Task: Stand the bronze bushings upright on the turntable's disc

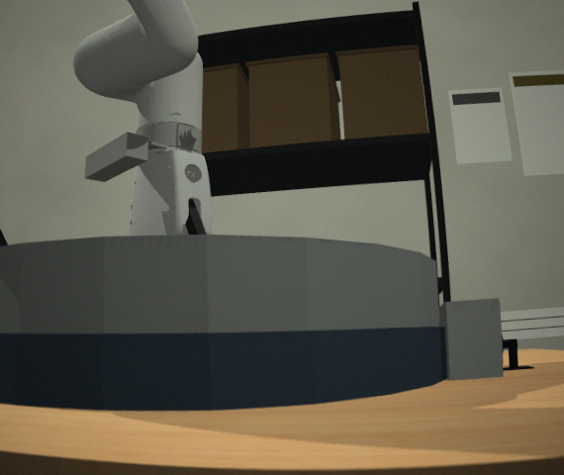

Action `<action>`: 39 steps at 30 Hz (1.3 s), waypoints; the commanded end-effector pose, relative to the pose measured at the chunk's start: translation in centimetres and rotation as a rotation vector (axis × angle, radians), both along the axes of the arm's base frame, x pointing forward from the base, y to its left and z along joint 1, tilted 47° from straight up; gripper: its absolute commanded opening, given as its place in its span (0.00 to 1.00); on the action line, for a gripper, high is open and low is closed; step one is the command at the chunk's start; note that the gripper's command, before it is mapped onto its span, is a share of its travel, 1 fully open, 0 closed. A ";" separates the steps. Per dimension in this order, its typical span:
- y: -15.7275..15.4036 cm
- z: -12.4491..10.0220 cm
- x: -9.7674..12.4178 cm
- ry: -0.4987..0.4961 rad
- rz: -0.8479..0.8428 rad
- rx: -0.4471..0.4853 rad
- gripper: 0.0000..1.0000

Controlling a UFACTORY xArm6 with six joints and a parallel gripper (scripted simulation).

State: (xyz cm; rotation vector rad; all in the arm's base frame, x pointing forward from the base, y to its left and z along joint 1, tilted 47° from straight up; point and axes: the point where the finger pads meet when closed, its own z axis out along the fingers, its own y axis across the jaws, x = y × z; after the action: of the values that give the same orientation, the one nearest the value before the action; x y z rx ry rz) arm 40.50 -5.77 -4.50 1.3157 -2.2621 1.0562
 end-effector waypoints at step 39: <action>-0.3 -0.3 0.2 -0.003 0.002 0.001 0.00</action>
State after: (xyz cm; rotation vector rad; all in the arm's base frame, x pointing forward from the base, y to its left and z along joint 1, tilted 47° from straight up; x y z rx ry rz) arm 40.54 -6.18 -4.88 1.3156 -2.2621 1.0560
